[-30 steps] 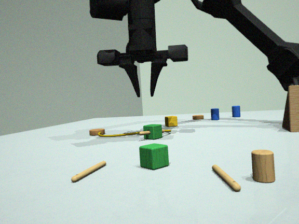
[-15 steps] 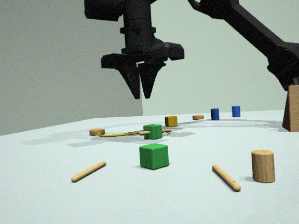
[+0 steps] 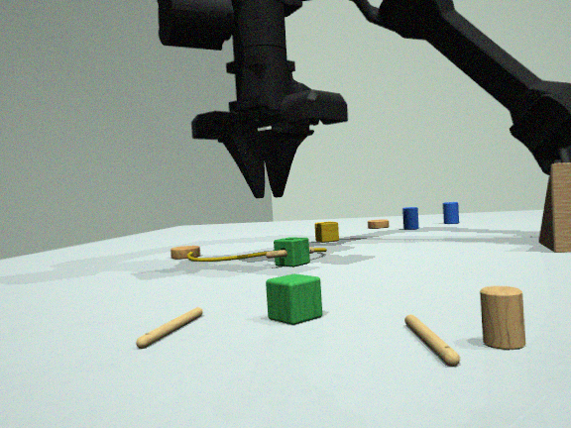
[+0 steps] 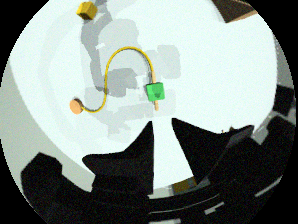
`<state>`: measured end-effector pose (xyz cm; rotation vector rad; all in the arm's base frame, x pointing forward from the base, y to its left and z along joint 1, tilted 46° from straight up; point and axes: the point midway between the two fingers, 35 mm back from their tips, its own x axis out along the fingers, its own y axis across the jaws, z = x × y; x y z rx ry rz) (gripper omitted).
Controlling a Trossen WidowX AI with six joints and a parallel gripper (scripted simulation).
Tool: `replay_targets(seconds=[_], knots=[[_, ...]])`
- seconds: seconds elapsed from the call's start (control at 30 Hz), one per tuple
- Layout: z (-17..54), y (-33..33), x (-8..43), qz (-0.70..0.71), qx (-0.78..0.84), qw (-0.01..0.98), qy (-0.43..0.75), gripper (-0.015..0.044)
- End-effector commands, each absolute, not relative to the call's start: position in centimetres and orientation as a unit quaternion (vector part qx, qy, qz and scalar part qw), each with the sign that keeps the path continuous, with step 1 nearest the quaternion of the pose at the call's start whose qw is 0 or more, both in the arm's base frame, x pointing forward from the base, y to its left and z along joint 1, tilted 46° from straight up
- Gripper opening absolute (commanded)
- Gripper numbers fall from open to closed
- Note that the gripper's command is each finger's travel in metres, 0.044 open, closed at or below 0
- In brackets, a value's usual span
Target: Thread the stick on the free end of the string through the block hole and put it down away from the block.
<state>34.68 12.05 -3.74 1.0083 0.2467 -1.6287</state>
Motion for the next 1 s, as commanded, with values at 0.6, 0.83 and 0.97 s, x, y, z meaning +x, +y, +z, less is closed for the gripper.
replay_targets(seconds=[0.6,0.83,0.97], knots=[[-6.6,9.3,34.7,-0.695,0.423,0.572,0.106,0.0123],[-7.4,8.4,34.6,-0.695,0.423,0.572,0.105,0.0123],[-7.8,8.0,34.6,-0.695,0.423,0.572,0.105,0.0123]])
